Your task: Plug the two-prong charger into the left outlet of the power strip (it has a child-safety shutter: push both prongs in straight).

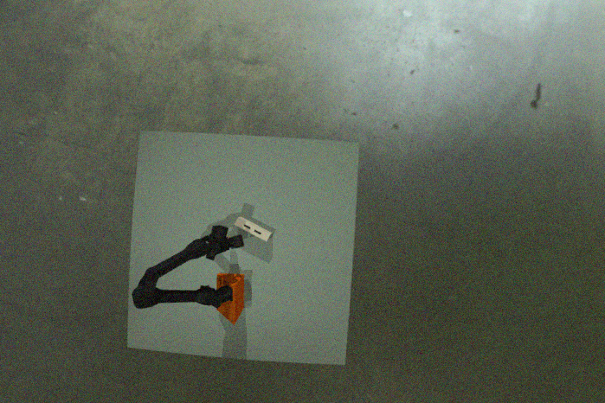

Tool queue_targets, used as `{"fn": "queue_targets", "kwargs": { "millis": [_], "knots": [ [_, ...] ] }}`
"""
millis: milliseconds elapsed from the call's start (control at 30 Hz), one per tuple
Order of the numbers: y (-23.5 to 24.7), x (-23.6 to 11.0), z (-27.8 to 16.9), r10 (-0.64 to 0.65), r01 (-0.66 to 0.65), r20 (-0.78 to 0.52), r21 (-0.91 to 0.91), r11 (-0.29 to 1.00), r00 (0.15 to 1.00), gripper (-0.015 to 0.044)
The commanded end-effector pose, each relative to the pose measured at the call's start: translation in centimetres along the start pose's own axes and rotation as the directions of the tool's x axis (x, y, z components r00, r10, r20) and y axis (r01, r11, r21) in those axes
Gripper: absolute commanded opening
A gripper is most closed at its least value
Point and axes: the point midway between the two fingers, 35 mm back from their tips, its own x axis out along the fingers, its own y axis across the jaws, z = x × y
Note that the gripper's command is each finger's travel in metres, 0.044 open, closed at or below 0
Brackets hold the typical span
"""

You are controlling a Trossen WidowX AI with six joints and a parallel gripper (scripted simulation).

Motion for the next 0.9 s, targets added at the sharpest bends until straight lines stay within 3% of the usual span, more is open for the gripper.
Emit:
{"fn": "queue_targets", "kwargs": {
  "millis": [0,867],
  "knots": [
    [-0.3,0.3,-0.3,0.010,-0.010,0.001,0.074,0.997,1.000,0.0000],
    [-2.4,1.8,-2.1,0.043,-0.038,0.002,0.524,0.851,0.999,0.0000]
  ]
}}
